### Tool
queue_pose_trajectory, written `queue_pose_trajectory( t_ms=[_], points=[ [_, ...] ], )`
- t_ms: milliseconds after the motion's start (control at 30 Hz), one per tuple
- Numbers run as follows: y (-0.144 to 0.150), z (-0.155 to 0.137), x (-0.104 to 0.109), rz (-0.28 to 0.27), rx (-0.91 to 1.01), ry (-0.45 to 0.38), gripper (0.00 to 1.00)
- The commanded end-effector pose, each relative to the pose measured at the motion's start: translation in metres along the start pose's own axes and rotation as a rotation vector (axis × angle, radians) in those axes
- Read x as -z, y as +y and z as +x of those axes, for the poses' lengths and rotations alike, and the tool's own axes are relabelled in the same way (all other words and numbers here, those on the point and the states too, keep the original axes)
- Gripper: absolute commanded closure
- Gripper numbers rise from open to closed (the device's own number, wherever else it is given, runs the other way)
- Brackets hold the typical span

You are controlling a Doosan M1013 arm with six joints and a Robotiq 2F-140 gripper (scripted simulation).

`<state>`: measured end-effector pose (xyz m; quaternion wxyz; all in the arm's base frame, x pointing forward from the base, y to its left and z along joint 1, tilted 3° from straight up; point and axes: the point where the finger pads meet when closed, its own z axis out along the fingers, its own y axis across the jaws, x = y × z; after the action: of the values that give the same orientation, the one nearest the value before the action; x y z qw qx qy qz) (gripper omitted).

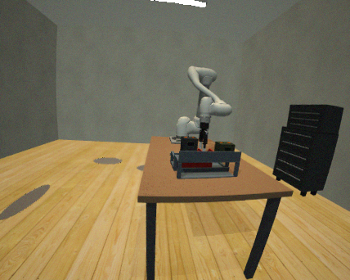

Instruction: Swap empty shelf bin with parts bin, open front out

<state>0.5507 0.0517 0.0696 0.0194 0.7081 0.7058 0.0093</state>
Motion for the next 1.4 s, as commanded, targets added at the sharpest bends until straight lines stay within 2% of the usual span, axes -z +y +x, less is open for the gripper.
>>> queue_pose_trajectory(
  t_ms=[0, 867, 1367],
  points=[
    [0.001, 0.001, 0.010, -0.002, 0.004, -0.003, 0.38],
    [0.001, 0.001, 0.059, -0.002, 0.004, -0.003, 0.38],
    [0.001, 0.001, 0.067, -0.002, 0.004, -0.003, 0.38]
  ],
)
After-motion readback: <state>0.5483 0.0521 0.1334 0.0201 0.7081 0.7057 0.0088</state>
